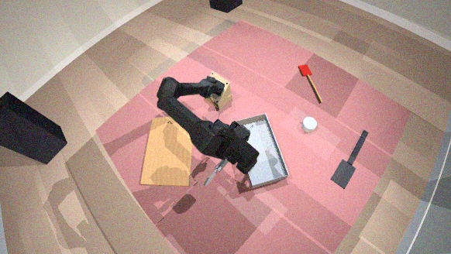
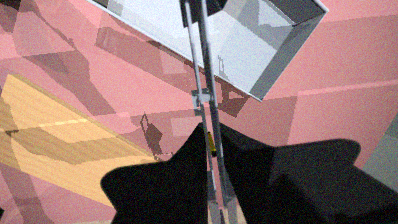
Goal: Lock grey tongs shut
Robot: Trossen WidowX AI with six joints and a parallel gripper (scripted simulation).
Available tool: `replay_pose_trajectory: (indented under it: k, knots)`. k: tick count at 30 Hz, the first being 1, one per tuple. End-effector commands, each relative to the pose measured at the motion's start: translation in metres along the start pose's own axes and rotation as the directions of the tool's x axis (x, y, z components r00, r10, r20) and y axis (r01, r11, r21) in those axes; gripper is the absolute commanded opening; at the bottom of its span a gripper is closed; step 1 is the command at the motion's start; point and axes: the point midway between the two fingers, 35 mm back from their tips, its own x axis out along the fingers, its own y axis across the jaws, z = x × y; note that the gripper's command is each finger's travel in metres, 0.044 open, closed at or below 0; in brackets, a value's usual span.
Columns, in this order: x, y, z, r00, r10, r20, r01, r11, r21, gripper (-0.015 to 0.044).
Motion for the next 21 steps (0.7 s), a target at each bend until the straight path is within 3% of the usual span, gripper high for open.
replay_pose_trajectory:
  k: [1, 15, 21]
  knots:
    - [-0.003, 0.019, -0.021, 1.0, -0.01, 0.001, 0.01, 0.997, -0.073, -0.015]
    - [-0.007, 0.084, -0.072, 1.0, -0.008, -0.022, 0.001, 0.953, -0.304, -0.015]
    - [-0.007, 0.088, -0.075, 1.0, -0.007, -0.022, 0.0, 0.956, -0.293, -0.015]
